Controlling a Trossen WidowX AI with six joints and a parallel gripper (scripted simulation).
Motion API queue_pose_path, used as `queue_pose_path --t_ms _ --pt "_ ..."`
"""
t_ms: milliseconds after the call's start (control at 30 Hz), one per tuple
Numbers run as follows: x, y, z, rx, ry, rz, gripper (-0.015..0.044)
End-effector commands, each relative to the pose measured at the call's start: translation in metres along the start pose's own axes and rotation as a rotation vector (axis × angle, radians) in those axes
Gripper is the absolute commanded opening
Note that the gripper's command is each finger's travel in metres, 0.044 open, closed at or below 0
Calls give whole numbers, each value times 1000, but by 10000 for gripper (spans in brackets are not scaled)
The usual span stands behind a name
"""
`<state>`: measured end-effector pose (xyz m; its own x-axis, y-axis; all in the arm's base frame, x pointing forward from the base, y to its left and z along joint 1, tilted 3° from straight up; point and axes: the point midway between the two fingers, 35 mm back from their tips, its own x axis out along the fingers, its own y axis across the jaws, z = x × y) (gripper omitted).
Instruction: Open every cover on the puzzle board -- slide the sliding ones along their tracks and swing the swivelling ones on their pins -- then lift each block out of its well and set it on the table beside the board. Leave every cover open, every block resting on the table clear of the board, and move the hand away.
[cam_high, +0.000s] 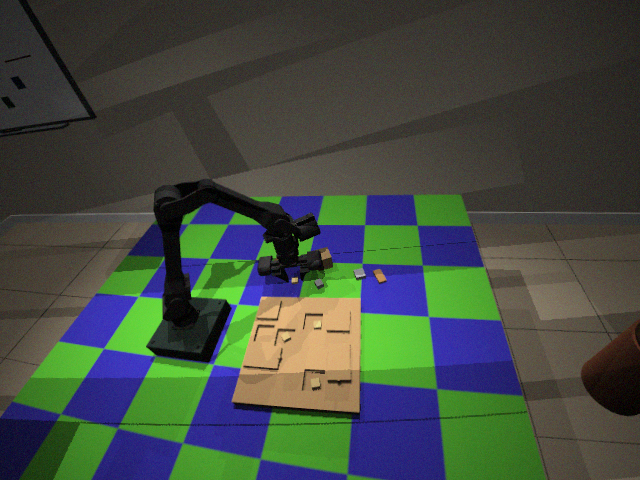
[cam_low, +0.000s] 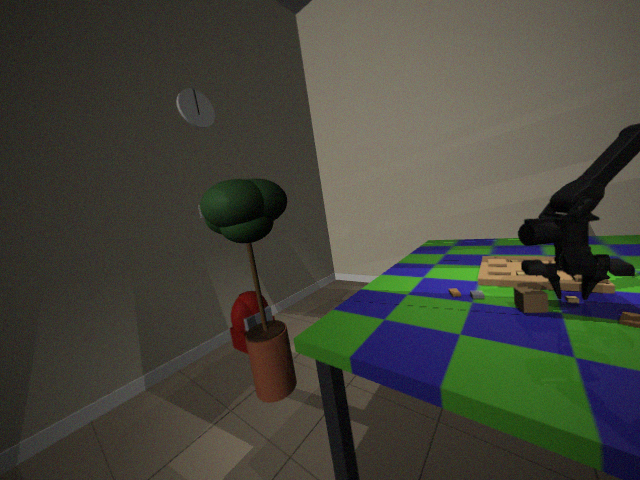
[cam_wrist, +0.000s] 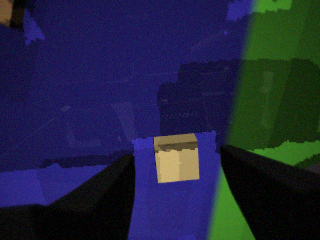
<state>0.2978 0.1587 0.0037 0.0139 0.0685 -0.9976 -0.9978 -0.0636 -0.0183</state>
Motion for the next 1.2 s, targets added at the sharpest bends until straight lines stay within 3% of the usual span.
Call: queue_pose_path --t_ms 0,200,1033,1167 --pt "-1 0 0 0 0 -1 290" --pt "-3 -1 0 0 -1 -1 440" --pt "-77 1 0 4 -2 1 440" --pt "-76 -2 -14 74 3 2 335"
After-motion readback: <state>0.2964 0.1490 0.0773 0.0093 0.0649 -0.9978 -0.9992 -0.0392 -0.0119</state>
